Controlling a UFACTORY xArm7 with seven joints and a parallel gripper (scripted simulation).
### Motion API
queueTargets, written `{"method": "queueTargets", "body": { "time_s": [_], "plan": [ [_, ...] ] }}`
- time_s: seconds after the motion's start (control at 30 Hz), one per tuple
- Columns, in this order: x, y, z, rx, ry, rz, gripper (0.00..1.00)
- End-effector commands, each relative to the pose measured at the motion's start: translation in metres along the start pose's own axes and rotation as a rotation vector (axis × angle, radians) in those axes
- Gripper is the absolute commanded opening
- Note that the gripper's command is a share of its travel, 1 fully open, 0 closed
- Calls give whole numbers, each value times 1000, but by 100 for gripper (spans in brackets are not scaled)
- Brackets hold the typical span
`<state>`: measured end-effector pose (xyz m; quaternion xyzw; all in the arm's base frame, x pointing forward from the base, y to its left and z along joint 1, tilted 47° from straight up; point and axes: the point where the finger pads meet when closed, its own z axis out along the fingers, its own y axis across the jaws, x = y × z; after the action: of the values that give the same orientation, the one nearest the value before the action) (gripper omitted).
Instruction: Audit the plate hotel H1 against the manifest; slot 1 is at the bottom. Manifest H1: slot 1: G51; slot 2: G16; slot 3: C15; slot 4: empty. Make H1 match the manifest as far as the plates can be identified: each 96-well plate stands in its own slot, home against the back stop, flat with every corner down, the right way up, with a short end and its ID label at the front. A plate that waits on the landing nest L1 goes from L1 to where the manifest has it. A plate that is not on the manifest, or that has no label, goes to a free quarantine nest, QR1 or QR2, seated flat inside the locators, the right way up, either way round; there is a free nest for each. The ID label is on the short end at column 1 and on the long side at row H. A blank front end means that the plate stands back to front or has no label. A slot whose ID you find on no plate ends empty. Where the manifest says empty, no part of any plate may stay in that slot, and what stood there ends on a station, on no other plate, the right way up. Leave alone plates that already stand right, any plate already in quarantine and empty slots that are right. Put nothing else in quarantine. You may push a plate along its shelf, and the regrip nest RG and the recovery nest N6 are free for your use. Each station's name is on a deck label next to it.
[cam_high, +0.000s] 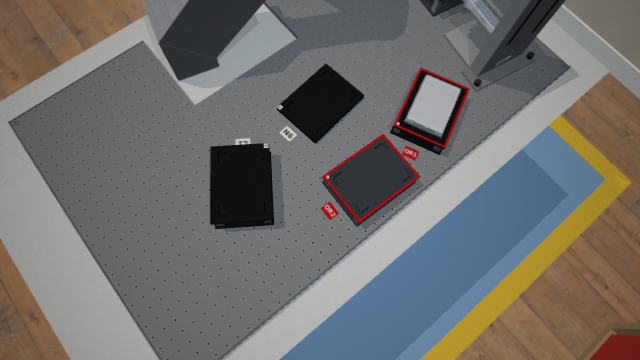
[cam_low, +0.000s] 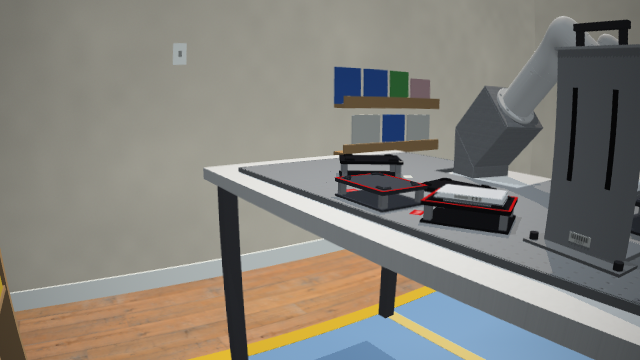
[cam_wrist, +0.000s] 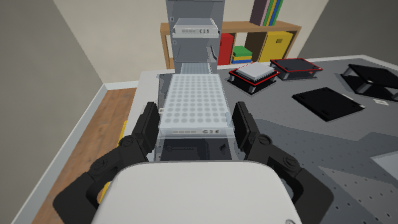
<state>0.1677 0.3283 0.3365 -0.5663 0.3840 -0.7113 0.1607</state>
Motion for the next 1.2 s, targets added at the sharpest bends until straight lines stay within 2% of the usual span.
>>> {"method": "queueTargets", "body": {
  "time_s": [0.0, 0.5, 1.17],
  "plan": [
    [6, 0, 0, 0, -1, 2, 0],
    [6, 0, 1, 0, -1, 2, 0],
    [6, 0, 25, 0, -1, 2, 0]
  ]
}}
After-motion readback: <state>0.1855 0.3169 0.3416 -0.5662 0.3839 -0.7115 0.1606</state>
